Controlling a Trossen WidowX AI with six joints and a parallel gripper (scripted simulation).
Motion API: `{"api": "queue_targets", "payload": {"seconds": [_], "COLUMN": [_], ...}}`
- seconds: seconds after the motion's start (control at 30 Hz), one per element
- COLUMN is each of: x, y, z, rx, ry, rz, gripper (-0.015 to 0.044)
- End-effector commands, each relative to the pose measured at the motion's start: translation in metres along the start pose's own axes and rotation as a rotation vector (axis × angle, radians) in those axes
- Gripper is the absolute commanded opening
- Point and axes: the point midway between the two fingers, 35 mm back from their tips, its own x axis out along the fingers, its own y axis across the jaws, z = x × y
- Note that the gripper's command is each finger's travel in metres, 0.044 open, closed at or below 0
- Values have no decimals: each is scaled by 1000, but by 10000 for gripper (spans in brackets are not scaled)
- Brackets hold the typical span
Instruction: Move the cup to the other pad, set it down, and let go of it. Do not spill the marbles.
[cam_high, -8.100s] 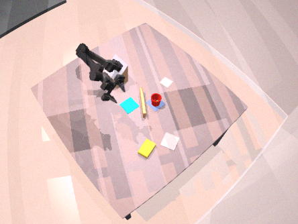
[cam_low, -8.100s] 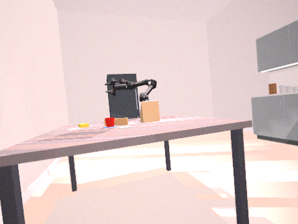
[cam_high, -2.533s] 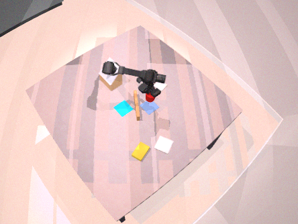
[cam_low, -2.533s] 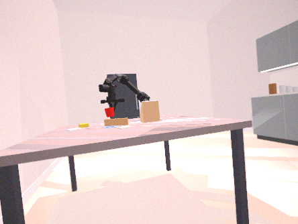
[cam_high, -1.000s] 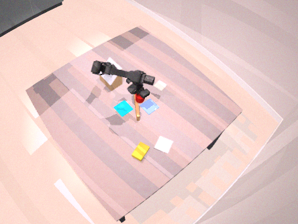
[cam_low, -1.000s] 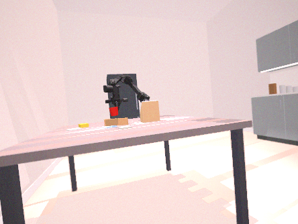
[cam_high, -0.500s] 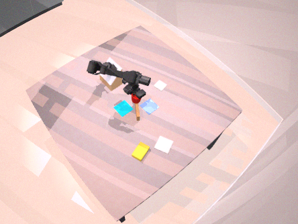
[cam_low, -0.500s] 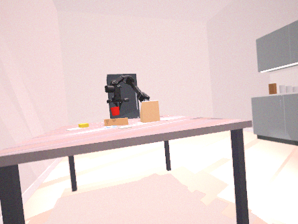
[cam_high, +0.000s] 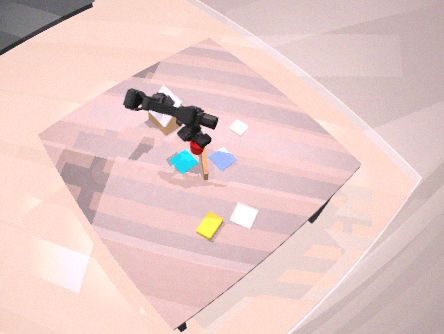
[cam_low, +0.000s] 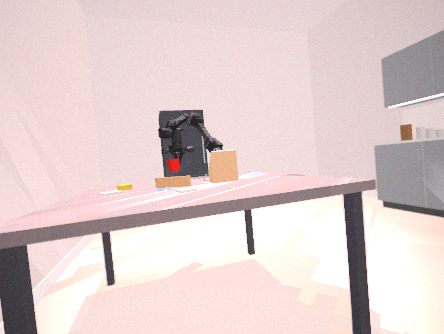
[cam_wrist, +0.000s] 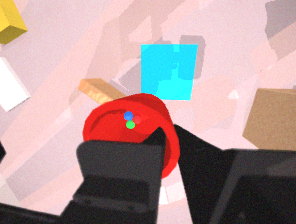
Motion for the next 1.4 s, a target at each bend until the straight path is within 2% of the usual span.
{"api": "queue_targets", "payload": {"seconds": [0.0, 1.37], "x": [0, 7], "y": [-6, -35], "z": [8, 51], "rx": [-3, -5], "ry": [-4, -5], "rz": [0, -1], "gripper": [0, 0]}}
